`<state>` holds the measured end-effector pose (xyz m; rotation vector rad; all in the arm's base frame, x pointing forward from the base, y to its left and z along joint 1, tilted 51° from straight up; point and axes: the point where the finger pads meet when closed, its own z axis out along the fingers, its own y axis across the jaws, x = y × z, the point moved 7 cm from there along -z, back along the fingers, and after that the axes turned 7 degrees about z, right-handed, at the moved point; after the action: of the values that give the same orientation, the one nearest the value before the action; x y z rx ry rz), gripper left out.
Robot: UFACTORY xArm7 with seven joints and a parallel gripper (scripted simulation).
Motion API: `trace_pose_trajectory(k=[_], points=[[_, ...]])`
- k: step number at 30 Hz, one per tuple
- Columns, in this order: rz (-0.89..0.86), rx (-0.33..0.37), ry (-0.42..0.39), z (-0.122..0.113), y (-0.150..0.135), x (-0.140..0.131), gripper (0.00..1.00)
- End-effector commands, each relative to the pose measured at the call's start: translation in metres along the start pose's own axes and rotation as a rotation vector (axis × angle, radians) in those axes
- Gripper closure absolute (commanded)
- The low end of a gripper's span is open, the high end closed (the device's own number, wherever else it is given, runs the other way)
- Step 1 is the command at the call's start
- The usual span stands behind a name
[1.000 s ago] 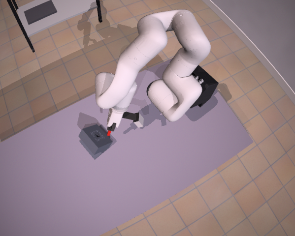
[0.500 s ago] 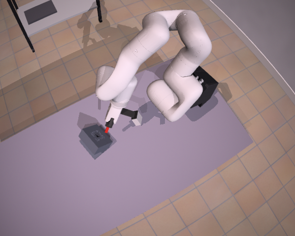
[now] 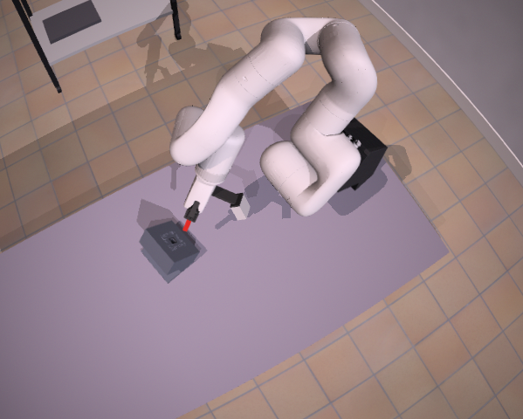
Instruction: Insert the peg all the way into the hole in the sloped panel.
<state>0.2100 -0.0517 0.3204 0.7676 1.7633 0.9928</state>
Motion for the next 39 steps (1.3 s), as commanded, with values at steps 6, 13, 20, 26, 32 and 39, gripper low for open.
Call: trace_pose_trajectory(k=[6, 13, 20, 26, 32, 39], points=[[0.076, -0.035, -0.015, -0.003, -0.009, -0.006, 1.0], [0.114, -0.052, -0.02, -0.004, -0.014, -0.008, 1.0], [0.168, -0.077, -0.025, -0.005, -0.021, -0.011, 1.0], [0.199, -0.091, -0.028, -0.005, -0.025, -0.011, 1.0], [0.245, -0.112, -0.03, -0.005, -0.031, -0.012, 1.0], [0.298, -0.138, -0.031, -0.005, -0.038, -0.012, 1.0]])
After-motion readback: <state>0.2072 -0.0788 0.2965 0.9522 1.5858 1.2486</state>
